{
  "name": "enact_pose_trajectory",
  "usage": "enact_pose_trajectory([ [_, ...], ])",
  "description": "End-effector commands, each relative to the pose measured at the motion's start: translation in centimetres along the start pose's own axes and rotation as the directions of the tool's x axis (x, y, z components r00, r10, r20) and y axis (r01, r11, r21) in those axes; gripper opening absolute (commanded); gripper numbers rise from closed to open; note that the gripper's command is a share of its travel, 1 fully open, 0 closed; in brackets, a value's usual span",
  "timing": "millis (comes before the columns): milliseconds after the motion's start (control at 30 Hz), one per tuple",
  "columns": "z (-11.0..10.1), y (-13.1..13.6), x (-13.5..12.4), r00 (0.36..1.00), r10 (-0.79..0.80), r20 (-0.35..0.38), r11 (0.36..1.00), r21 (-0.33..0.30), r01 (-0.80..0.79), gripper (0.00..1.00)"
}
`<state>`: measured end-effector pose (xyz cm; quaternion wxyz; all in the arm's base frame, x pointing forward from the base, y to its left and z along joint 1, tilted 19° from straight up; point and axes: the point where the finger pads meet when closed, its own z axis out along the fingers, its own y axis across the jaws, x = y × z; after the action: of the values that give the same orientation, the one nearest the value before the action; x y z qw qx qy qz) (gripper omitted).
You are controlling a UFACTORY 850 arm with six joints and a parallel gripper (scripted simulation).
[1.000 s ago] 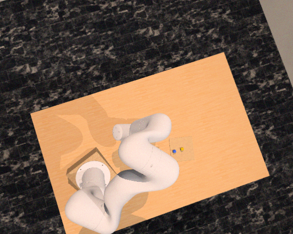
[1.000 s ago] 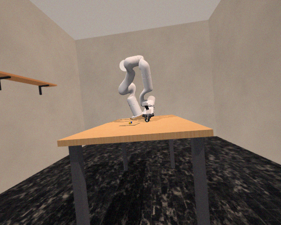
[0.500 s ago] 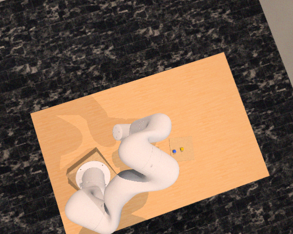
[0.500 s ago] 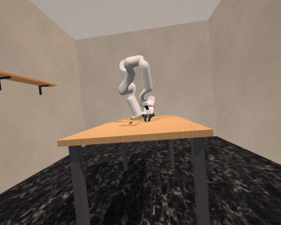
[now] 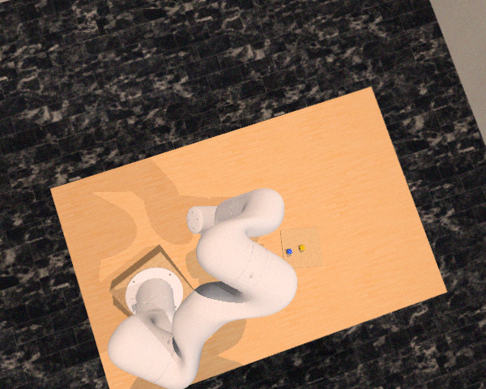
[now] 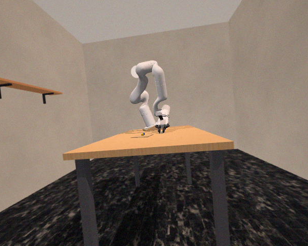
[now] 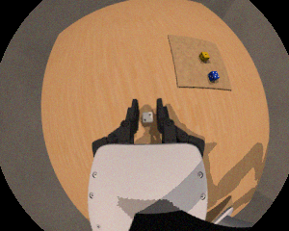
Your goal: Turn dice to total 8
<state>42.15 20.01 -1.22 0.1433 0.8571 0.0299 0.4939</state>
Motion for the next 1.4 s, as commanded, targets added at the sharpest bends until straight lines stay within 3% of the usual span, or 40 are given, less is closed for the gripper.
enact_pose_trajectory([
  [0, 0.0, 0.0, 0.1, 1.000, 0.001, -0.001, 1.000, 0.000, -0.001, 0.31],
  [1000, -0.1, 0.0, 0.1, 1.000, 0.001, -0.001, 1.000, 0.000, -0.001, 0.31],
  [1367, -3.3, 0.0, 0.1, 1.000, 0.001, -0.001, 1.000, 0.000, -0.001, 0.31],
])
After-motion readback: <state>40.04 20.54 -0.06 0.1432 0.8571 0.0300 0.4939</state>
